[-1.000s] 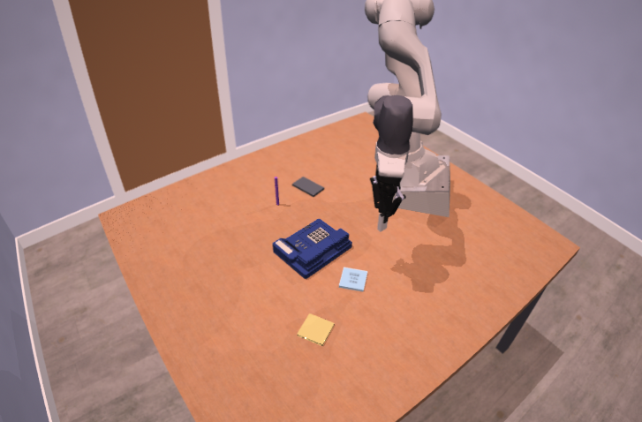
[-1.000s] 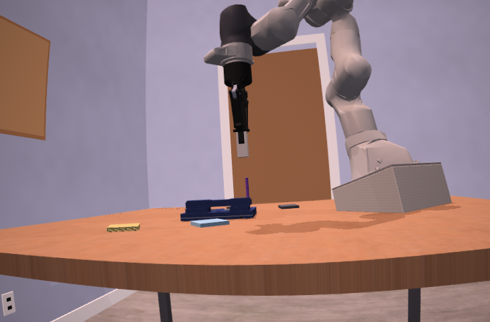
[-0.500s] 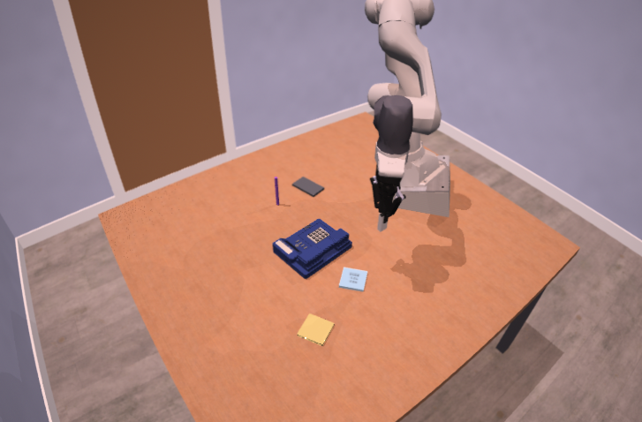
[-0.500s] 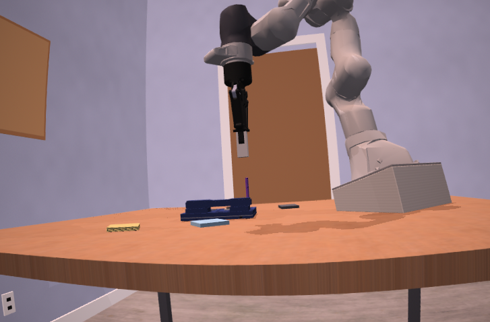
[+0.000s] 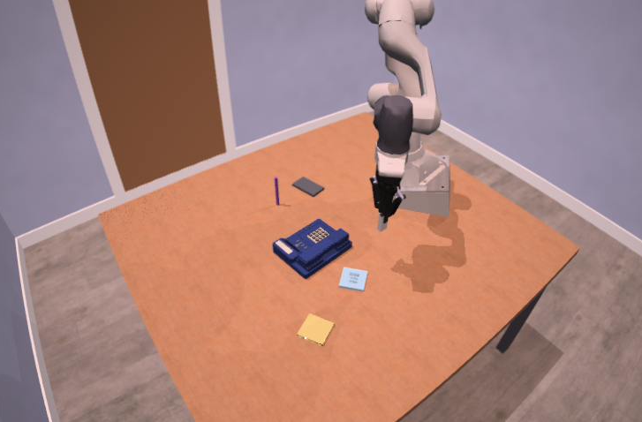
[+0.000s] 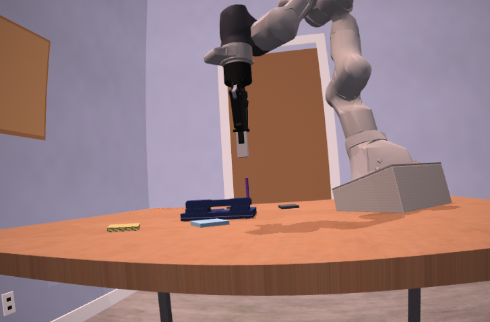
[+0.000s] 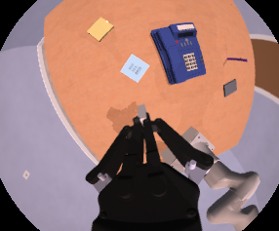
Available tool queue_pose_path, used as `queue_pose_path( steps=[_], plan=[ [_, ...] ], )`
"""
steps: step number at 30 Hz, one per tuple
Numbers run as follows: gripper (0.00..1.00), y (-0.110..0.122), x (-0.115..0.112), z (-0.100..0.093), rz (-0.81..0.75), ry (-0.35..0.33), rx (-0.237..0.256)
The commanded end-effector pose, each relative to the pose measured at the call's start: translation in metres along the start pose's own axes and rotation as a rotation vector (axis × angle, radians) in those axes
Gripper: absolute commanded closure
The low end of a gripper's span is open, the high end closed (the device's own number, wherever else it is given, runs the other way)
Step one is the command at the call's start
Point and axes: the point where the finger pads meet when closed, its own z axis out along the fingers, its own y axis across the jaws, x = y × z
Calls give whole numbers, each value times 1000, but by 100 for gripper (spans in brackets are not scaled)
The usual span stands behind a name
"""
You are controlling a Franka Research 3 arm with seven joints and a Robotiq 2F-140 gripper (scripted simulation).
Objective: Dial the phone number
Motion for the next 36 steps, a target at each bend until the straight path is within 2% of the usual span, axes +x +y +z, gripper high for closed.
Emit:
queue_pose_path(
  steps=[1, 12, 27, 29, 36],
  plan=[
    [100, -1, 3, -1, 3, 5, 1],
    [100, -1, 25, -1, 3, 6, -1],
    [100, -1, 110, -1, 3, 6, -1],
    [100, -1, 110, -1, 3, 6, -1],
    [100, -1, 151, -2, 3, 6, -1]
  ],
)
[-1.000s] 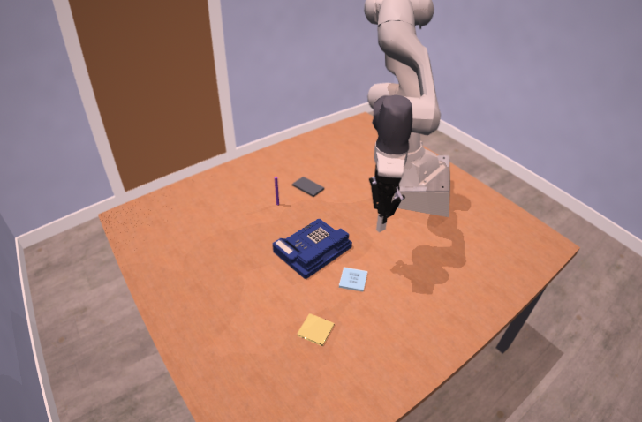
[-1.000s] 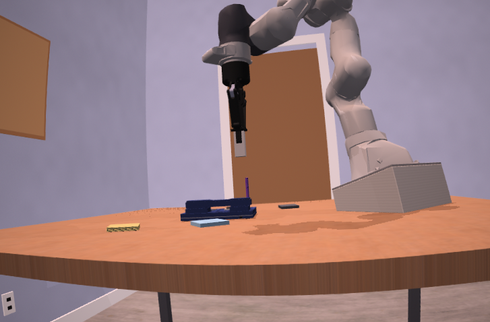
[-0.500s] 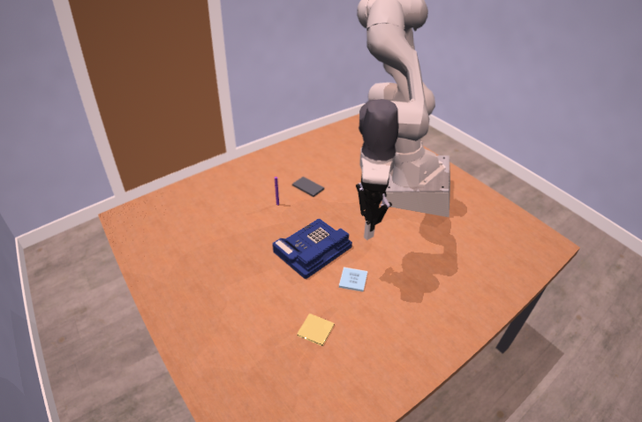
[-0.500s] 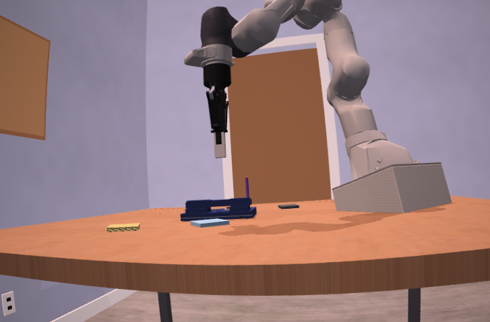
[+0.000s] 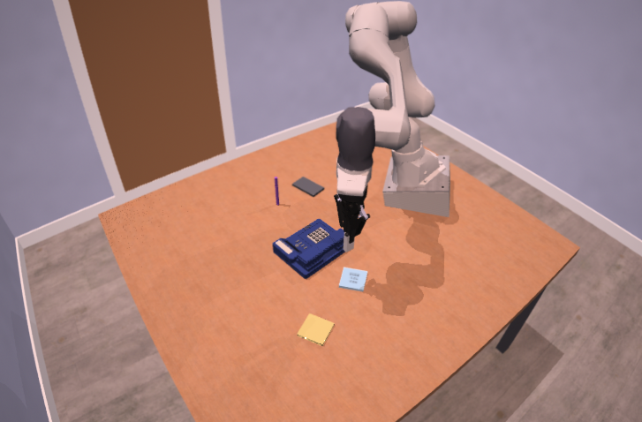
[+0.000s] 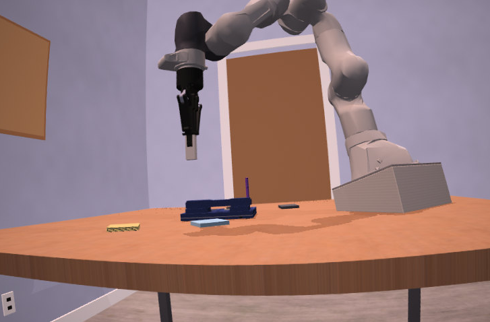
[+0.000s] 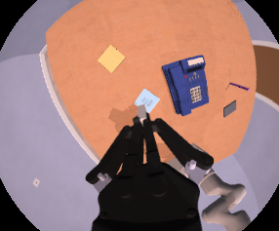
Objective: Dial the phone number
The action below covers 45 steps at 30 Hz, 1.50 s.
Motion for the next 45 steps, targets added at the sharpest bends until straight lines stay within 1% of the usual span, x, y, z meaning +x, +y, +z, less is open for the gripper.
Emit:
queue_pose_path(
  steps=[1, 8, 10, 17, 23, 45],
  plan=[
    [100, 6, 16, 3, -19, -11, -16],
    [100, 5, 45, 4, -19, -11, -16],
    [100, 5, 45, 4, -19, -11, -16],
    [100, 5, 59, 4, -19, -11, -16],
    [100, 5, 62, 4, -19, -11, -16],
    [100, 5, 63, 4, -19, -11, -16]
  ],
)
